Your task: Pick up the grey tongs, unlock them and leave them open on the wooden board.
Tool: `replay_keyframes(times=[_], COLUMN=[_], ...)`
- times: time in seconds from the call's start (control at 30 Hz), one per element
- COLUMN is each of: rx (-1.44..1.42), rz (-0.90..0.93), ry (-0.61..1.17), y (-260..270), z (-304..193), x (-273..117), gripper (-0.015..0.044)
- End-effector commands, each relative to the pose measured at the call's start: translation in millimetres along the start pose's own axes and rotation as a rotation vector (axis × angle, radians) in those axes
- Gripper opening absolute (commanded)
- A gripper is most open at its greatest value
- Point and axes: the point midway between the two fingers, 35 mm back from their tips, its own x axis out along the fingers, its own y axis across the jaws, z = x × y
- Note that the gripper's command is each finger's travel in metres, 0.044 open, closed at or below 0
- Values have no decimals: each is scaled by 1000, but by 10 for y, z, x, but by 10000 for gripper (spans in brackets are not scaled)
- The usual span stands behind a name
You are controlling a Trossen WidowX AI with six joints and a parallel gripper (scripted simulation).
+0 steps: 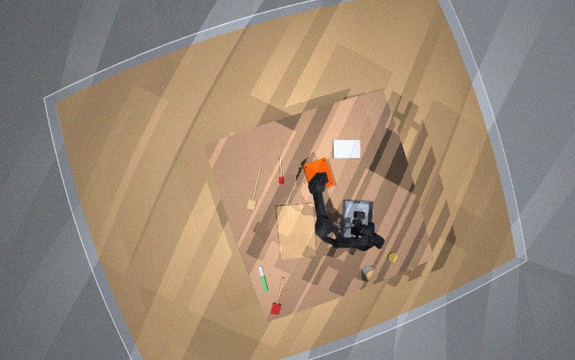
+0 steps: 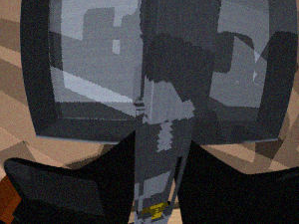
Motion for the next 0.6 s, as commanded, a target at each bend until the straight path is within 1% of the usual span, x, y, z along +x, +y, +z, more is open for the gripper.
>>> replay_keyframes(times=[0.0,0.57], rx=[-78,-489], rz=[-3,-1], ry=[-2,-9], y=[-111,-538], z=[-99,-566], x=[8,69], gripper=[-150,-150])
